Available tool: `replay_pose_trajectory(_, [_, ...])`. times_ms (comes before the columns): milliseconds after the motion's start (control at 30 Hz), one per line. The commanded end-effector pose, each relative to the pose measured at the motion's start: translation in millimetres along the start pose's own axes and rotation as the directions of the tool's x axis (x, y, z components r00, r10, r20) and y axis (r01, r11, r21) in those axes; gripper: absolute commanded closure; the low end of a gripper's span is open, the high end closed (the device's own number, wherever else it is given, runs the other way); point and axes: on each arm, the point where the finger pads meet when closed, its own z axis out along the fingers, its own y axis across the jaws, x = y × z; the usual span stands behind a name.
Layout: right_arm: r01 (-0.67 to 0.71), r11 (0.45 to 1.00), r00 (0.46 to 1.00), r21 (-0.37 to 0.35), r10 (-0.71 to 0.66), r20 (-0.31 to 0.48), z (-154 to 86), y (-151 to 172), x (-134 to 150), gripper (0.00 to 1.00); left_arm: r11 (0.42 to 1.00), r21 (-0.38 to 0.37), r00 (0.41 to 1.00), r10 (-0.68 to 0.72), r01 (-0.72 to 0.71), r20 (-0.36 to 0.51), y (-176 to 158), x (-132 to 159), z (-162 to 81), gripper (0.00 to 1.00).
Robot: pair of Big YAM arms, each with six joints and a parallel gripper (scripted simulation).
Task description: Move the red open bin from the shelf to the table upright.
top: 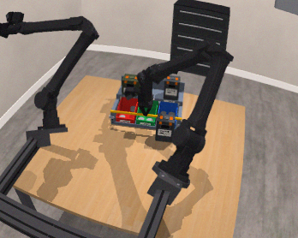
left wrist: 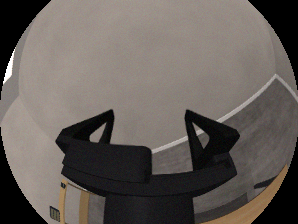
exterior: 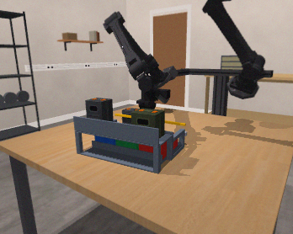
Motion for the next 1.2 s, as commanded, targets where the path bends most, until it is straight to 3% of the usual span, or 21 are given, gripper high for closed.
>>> replay_pose_trajectory(0, [-0.026,0.997,0.999,0.068,0.023,0.035,-43.4,-27.2,-7.0,1.0,1.0,-0.008,0.999,-0.005,0.005,0.051,4.8,-39.7,-4.0,0.0])
replay_pose_trajectory(1167, [-0.028,0.997,0.999,0.069,0.025,0.038,-80.4,-25.8,-5.7,1.0,1.0,-0.008,0.999,-0.005,0.005,0.051,4.8,-39.7,-4.0,0.0])
